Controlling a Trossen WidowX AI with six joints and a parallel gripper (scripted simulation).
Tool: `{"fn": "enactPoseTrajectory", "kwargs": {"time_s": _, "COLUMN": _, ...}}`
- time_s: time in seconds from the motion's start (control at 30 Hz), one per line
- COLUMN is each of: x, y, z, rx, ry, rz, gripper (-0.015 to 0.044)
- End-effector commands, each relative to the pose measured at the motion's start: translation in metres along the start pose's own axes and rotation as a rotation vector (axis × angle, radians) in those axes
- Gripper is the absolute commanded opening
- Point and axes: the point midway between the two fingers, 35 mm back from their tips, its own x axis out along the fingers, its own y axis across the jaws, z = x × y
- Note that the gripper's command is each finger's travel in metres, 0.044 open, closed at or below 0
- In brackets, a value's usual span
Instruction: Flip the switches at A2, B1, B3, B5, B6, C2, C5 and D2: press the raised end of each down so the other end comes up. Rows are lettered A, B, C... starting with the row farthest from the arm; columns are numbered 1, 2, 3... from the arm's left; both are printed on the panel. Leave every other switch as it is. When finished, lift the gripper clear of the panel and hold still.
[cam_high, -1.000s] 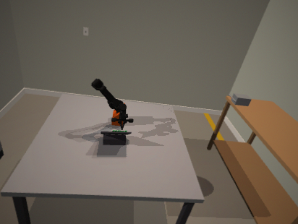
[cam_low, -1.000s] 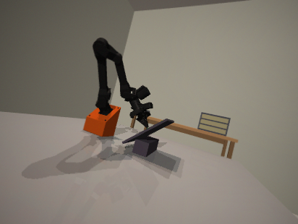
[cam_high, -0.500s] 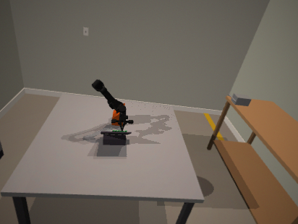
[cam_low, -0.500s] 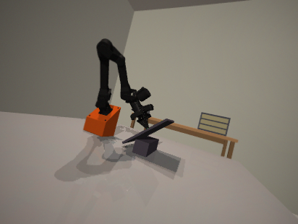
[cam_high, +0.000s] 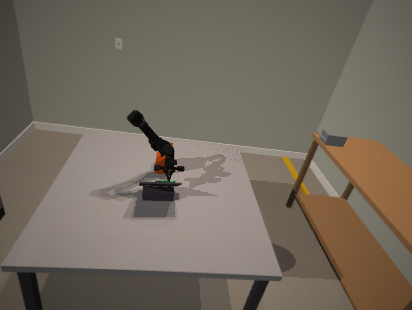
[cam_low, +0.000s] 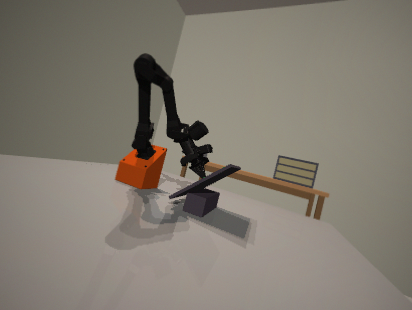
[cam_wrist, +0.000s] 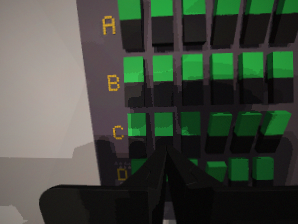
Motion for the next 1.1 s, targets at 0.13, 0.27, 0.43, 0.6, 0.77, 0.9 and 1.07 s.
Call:
{"fn": "enactPoseTrajectory", "kwargs": {"time_s": 0.13, "x": 0.0010, "y": 0.0008, "z": 0.0004, "rx": -0.003, "ry": -0.003, "rz": 0.005, "gripper": 0.0000}}
{"fn": "enactPoseTrajectory", "kwargs": {"time_s": 0.27, "x": 0.0015, "y": 0.0007, "z": 0.0004, "rx": -0.003, "ry": -0.003, "rz": 0.005, "gripper": 0.0000}}
{"fn": "enactPoseTrajectory", "kwargs": {"time_s": 0.43, "x": 0.0022, "y": 0.0007, "z": 0.0004, "rx": -0.003, "ry": -0.003, "rz": 0.005, "gripper": 0.0000}}
{"fn": "enactPoseTrajectory", "kwargs": {"time_s": 0.6, "x": 0.0028, "y": 0.0007, "z": 0.0004, "rx": -0.003, "ry": -0.003, "rz": 0.005, "gripper": 0.0000}}
{"fn": "enactPoseTrajectory", "kwargs": {"time_s": 0.77, "x": 0.0035, "y": 0.0007, "z": 0.0003, "rx": -0.003, "ry": -0.003, "rz": 0.005, "gripper": 0.0000}}
{"fn": "enactPoseTrajectory", "kwargs": {"time_s": 0.9, "x": 0.0040, "y": 0.0007, "z": 0.0003, "rx": -0.003, "ry": -0.003, "rz": 0.005, "gripper": 0.0000}}
{"fn": "enactPoseTrajectory", "kwargs": {"time_s": 1.07, "x": 0.0047, "y": 0.0007, "z": 0.0003, "rx": -0.003, "ry": -0.003, "rz": 0.005, "gripper": 0.0000}}
